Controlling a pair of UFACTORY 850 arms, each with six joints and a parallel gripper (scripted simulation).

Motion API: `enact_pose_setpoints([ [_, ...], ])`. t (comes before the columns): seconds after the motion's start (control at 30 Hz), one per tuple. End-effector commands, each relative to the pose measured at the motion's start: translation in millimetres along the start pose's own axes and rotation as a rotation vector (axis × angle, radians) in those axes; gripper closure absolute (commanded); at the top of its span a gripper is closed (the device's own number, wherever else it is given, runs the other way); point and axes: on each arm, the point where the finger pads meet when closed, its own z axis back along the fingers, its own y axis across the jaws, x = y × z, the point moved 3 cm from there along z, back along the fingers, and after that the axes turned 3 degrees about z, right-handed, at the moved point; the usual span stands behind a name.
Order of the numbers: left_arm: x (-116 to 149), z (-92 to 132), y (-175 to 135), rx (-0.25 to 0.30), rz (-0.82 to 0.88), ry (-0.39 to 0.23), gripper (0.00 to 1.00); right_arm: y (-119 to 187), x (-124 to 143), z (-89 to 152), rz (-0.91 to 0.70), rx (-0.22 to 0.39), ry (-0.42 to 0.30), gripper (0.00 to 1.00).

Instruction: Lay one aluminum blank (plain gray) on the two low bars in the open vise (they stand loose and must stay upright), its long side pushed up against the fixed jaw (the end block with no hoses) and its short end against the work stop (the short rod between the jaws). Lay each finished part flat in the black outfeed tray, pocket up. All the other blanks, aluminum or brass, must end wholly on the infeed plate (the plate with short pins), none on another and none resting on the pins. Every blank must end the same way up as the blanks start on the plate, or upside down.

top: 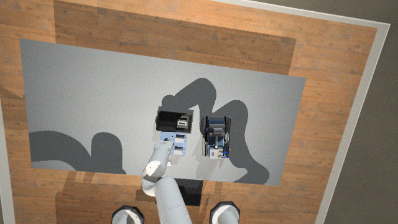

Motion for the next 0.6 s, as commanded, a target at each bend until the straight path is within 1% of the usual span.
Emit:
enact_pose_setpoints([
  [0.0, 0, 1, 0, 0.000, 0.000, 0.002, 0.00, 1, 1, 3, 0.000, 0.001, -0.002, 1.00],
  [0.3, 0, 1, 0, 0.000, 0.000, 0.002, 0.00, 1, 1, 19, 0.000, 0.001, -0.002, 1.00],
  [0.37, 0, 1, 0, 0.000, 0.000, 0.002, 0.00, 1, 1, 19, 0.000, 0.001, -0.002, 1.00],
  [0.57, 0, 1, 0, 0.000, 0.000, 0.002, 0.00, 1, 1, 36, 0.000, 0.001, -0.002, 1.00],
])
